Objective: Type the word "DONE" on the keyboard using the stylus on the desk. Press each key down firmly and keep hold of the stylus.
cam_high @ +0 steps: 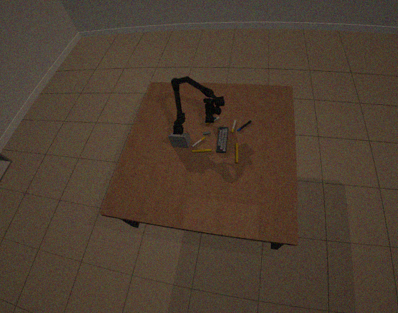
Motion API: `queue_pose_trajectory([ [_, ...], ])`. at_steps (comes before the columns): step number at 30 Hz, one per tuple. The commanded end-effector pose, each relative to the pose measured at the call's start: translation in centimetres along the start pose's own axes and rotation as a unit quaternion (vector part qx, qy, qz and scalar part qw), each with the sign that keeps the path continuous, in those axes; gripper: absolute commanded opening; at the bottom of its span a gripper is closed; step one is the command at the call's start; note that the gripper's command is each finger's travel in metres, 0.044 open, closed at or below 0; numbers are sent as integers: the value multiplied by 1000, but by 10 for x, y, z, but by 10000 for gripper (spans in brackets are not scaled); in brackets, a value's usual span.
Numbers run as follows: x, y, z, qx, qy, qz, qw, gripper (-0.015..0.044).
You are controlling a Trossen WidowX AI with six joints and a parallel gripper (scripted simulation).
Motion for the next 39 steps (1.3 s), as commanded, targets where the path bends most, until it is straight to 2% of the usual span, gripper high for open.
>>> queue_pose_trajectory([
  [1,-10,6,3,-47,-2,6,999,0],
  [20,-53,28,-5,-302,33,51,951,0],
  [39,-85,20,-30,-535,110,89,833,0],
])
Point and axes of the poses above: the point midway between the two fingers, 35 mm back from their tips, its own z axis out along the fingers, its own x axis across the jaws, y = z × x, the point moved 9 cm from there along -z, back along the fingers, and after that the axes turned 12 degrees about z, right-handed, at the moved point
